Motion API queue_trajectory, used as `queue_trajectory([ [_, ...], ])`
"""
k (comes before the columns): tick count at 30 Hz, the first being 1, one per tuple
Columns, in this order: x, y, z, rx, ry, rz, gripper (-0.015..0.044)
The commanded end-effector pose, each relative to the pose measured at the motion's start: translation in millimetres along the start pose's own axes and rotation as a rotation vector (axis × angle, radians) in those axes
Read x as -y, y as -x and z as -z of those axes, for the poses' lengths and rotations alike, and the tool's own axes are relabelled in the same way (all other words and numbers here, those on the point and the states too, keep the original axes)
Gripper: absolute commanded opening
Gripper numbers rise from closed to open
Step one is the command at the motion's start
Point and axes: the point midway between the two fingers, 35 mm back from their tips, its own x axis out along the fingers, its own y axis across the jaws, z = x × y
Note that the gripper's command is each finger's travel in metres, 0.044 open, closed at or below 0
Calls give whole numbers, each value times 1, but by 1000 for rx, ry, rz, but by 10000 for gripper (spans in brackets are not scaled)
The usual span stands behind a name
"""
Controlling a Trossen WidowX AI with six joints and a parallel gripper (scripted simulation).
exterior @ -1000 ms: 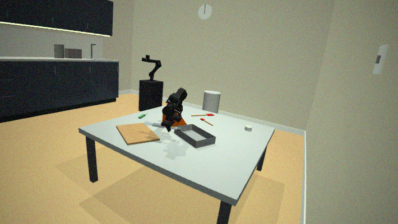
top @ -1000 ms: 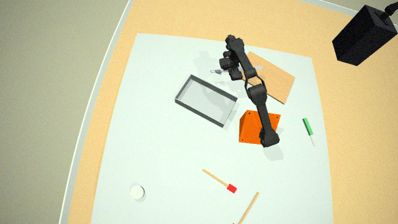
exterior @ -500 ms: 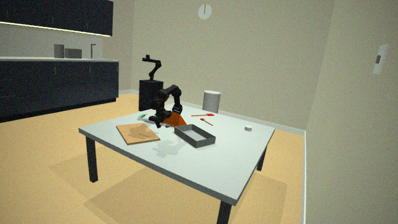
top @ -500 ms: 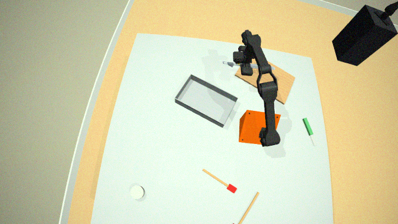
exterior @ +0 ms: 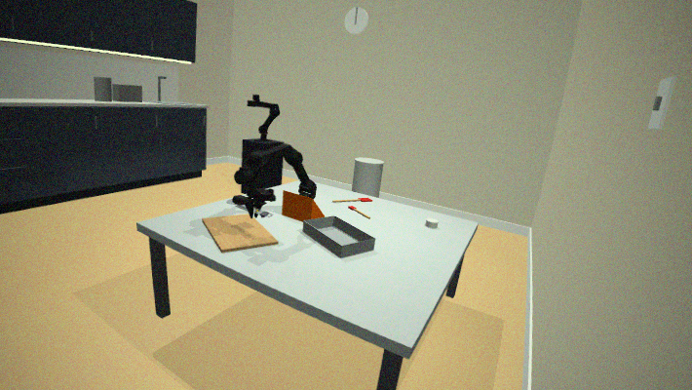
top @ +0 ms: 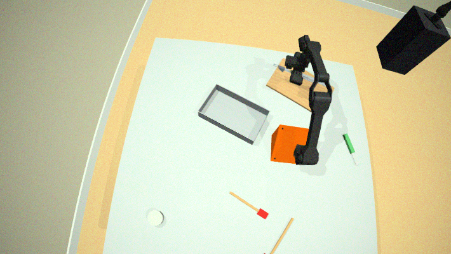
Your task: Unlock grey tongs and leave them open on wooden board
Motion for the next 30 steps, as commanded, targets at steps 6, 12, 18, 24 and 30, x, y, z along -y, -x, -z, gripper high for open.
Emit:
queue_trajectory([
  [6, 15, -6, 60, -4, -164, 11, -150],
  [12, 19, -10, 93, -5, -252, 14, -150],
  [18, 20, -9, 92, 15, -254, 12, -150],
  [24, 21, 7, 89, 220, -273, 1, -150],
  [30, 23, 33, 88, 466, -286, 4, -150],
])
